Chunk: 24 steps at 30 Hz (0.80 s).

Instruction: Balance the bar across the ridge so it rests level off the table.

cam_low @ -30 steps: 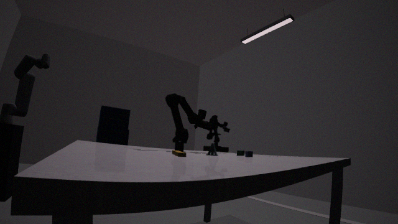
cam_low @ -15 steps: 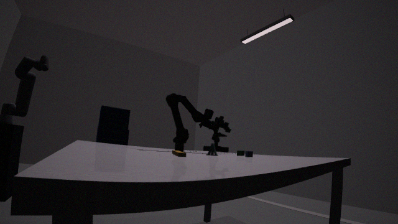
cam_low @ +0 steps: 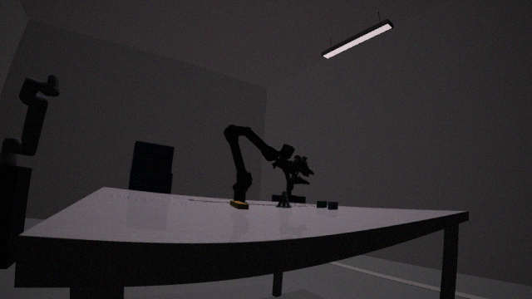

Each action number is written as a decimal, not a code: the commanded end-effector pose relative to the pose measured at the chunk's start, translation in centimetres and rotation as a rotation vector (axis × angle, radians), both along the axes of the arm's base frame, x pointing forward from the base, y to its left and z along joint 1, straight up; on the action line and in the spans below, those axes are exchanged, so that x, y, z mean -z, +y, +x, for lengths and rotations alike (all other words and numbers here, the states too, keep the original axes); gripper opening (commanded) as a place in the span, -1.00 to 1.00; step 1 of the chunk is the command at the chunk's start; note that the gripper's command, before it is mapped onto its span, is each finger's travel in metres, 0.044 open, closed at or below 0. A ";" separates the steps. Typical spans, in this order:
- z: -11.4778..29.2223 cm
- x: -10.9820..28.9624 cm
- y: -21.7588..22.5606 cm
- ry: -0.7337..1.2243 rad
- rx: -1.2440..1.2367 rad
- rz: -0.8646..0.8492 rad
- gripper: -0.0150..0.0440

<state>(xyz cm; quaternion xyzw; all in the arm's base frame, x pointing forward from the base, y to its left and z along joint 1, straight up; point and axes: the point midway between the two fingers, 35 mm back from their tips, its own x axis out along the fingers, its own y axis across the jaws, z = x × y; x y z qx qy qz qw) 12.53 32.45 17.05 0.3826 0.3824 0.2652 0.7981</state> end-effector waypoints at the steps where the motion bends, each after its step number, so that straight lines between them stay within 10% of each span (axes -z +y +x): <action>1: 2.0 0.1 -0.4 -0.017 0.027 -0.055 0.58; 24: 10.9 1.7 -5.7 -0.055 0.170 -0.356 0.58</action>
